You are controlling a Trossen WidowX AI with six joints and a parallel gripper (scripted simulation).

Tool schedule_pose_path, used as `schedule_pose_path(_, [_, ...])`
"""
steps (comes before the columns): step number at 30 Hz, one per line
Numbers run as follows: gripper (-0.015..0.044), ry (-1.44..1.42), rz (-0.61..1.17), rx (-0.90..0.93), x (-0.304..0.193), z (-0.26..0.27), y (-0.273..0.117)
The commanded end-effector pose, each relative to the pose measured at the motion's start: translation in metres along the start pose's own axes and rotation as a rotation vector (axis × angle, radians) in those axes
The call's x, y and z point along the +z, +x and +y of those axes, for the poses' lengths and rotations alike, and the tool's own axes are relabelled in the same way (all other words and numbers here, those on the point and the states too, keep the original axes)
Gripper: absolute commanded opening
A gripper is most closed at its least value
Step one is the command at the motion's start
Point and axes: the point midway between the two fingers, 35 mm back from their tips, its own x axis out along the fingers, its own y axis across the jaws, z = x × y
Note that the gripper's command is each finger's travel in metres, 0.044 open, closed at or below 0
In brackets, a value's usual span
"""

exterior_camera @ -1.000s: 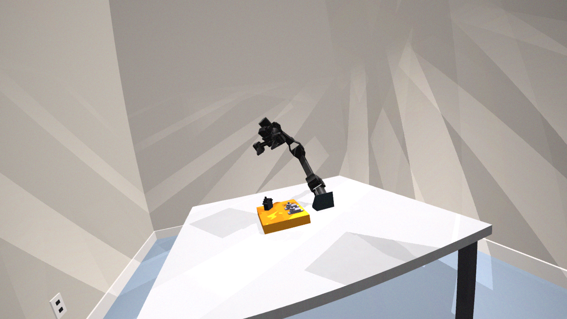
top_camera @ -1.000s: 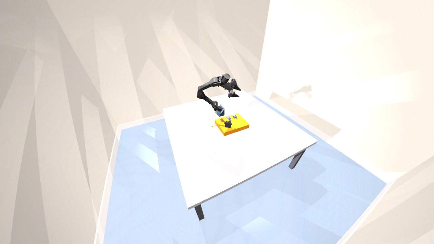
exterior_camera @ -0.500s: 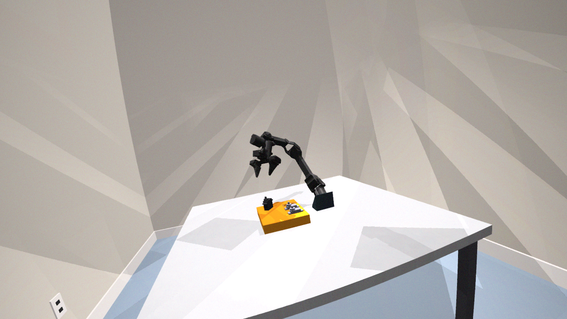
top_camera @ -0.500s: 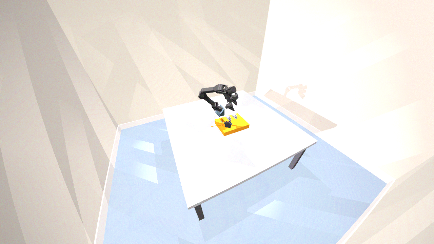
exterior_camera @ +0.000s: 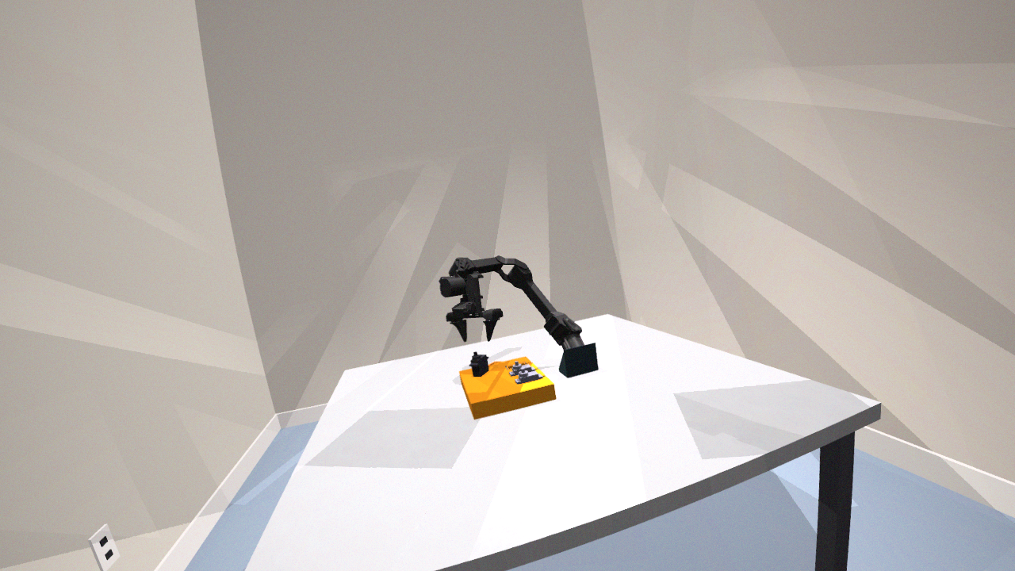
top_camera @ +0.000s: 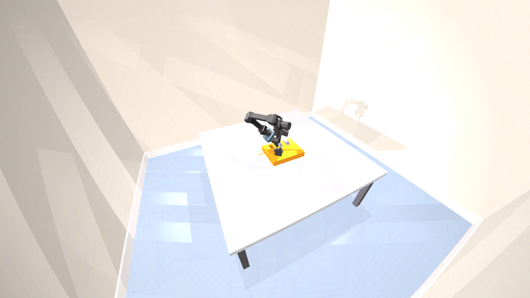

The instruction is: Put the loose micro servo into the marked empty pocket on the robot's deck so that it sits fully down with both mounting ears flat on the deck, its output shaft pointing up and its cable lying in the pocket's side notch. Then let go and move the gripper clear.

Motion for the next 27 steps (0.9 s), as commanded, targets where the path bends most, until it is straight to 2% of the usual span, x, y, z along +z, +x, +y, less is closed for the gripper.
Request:
schedule_pose_path(1, [0.044, -0.048, 0.093, -0.003, -0.011, -0.004, 0.015])
schedule_pose_path(27, [0.044, -0.049, 0.098, -0.004, -0.015, -0.004, 0.057])
